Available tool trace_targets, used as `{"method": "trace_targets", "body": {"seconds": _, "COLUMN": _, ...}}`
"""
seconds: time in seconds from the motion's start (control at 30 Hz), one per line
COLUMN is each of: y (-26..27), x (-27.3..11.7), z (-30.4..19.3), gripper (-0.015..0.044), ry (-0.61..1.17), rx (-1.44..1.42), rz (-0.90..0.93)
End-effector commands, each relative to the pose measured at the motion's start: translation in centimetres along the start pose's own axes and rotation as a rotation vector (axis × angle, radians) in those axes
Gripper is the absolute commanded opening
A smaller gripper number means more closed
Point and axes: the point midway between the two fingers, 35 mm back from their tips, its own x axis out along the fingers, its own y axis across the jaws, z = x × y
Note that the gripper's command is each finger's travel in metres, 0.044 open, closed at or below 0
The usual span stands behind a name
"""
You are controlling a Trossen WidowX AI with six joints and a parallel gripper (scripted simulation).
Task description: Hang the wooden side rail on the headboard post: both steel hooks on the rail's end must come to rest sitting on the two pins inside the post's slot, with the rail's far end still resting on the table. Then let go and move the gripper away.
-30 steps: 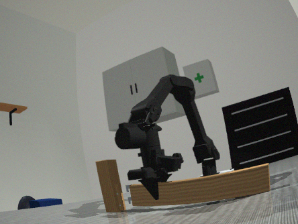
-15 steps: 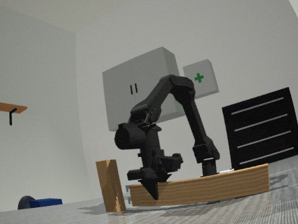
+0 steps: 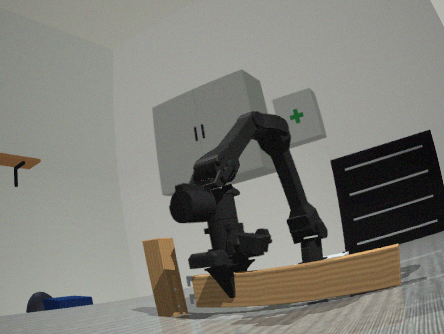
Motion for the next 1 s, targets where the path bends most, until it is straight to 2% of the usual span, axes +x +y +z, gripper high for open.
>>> {"method": "trace_targets", "body": {"seconds": 0.0, "y": -0.20, "x": -0.18, "z": -0.12, "gripper": 0.0000, "ry": 0.003, "rx": -0.006, "rz": -0.004}}
{"method": "trace_targets", "body": {"seconds": 0.97, "y": -0.07, "x": -0.09, "z": -0.45, "gripper": 0.0000, "ry": 0.003, "rx": -0.006, "rz": -0.004}}
